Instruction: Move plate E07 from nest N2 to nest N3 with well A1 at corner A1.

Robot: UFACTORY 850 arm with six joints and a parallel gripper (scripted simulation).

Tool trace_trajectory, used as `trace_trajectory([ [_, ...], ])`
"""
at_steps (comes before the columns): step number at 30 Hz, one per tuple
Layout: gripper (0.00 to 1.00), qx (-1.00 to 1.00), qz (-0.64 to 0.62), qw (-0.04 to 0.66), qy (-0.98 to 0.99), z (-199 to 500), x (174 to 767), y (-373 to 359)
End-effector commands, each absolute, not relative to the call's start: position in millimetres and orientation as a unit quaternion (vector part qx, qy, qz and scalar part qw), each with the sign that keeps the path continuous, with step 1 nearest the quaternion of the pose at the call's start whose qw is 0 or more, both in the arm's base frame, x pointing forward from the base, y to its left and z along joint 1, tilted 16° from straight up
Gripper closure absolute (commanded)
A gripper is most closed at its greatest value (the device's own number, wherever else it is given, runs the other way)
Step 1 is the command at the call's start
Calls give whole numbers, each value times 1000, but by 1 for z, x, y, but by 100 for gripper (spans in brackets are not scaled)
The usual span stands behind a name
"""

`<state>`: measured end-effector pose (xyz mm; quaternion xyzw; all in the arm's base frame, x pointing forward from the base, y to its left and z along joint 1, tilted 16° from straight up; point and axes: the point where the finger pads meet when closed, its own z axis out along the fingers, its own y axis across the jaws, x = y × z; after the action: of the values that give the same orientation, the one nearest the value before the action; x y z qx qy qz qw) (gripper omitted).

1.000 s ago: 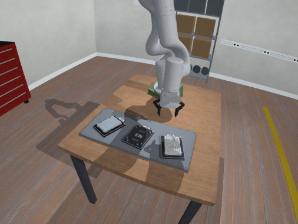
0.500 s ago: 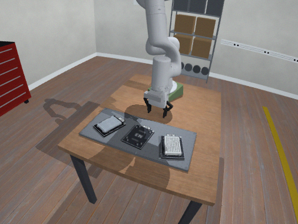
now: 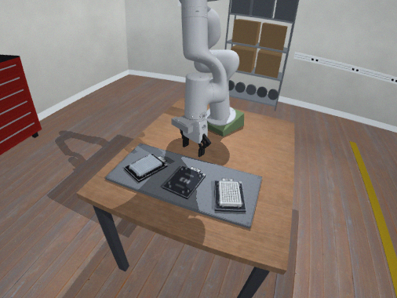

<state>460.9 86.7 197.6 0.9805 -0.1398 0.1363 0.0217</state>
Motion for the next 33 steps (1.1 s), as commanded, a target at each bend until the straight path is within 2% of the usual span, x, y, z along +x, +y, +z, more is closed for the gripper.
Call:
trace_trajectory([
  [1, 0, 980, 136, 20, -141, 203, 471, 64],
  [33, 0, 980, 136, 21, -141, 227, 523, -64],
])
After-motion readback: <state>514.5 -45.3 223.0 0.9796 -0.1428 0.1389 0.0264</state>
